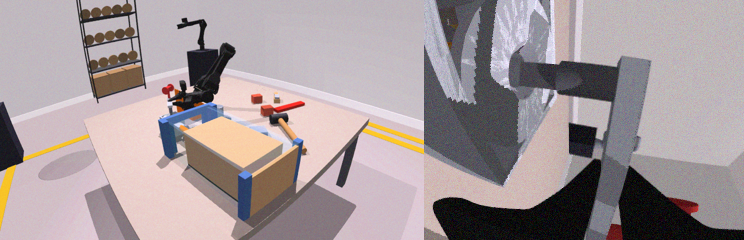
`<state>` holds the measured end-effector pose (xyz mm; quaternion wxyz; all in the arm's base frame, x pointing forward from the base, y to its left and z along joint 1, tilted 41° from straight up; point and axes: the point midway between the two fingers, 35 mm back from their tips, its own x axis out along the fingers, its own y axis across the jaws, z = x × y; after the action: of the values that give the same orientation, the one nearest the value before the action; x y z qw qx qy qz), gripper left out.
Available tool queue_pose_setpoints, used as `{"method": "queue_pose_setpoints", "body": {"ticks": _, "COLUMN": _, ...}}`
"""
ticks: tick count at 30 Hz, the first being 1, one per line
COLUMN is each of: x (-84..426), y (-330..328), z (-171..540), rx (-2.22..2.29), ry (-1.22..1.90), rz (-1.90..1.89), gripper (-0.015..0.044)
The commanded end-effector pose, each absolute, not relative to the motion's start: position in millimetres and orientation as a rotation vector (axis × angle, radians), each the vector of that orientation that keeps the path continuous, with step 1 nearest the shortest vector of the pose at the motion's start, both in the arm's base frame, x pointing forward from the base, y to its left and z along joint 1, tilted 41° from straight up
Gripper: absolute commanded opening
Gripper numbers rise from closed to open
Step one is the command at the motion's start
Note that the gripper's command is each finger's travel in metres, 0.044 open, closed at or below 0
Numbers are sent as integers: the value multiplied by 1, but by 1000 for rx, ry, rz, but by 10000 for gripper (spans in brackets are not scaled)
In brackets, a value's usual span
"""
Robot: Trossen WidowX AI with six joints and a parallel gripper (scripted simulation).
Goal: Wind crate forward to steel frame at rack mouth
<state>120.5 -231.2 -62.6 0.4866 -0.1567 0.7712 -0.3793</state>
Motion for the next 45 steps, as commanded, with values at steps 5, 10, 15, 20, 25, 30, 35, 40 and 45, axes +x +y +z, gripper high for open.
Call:
{"method": "queue_pose_setpoints", "body": {"ticks": 5, "x": 122, "y": -230, "z": -64, "rx": -376, "ry": 1868, "rz": -935, "gripper": 0}}
{"method": "queue_pose_setpoints", "body": {"ticks": 10, "x": 122, "y": -229, "z": -66, "rx": -378, "ry": 1867, "rz": -935, "gripper": 0}}
{"method": "queue_pose_setpoints", "body": {"ticks": 15, "x": 122, "y": -227, "z": -68, "rx": -379, "ry": 1867, "rz": -937, "gripper": 0}}
{"method": "queue_pose_setpoints", "body": {"ticks": 20, "x": 122, "y": -227, "z": -69, "rx": -380, "ry": 1871, "rz": -925, "gripper": 0}}
{"method": "queue_pose_setpoints", "body": {"ticks": 25, "x": 122, "y": -227, "z": -69, "rx": -379, "ry": 1871, "rz": -924, "gripper": 0}}
{"method": "queue_pose_setpoints", "body": {"ticks": 30, "x": 122, "y": -226, "z": -70, "rx": -379, "ry": 1873, "rz": -925, "gripper": 0}}
{"method": "queue_pose_setpoints", "body": {"ticks": 35, "x": 122, "y": -226, "z": -70, "rx": -379, "ry": 1873, "rz": -925, "gripper": 0}}
{"method": "queue_pose_setpoints", "body": {"ticks": 40, "x": 122, "y": -226, "z": -70, "rx": -379, "ry": 1873, "rz": -925, "gripper": 0}}
{"method": "queue_pose_setpoints", "body": {"ticks": 45, "x": 122, "y": -226, "z": -70, "rx": -379, "ry": 1873, "rz": -925, "gripper": 0}}
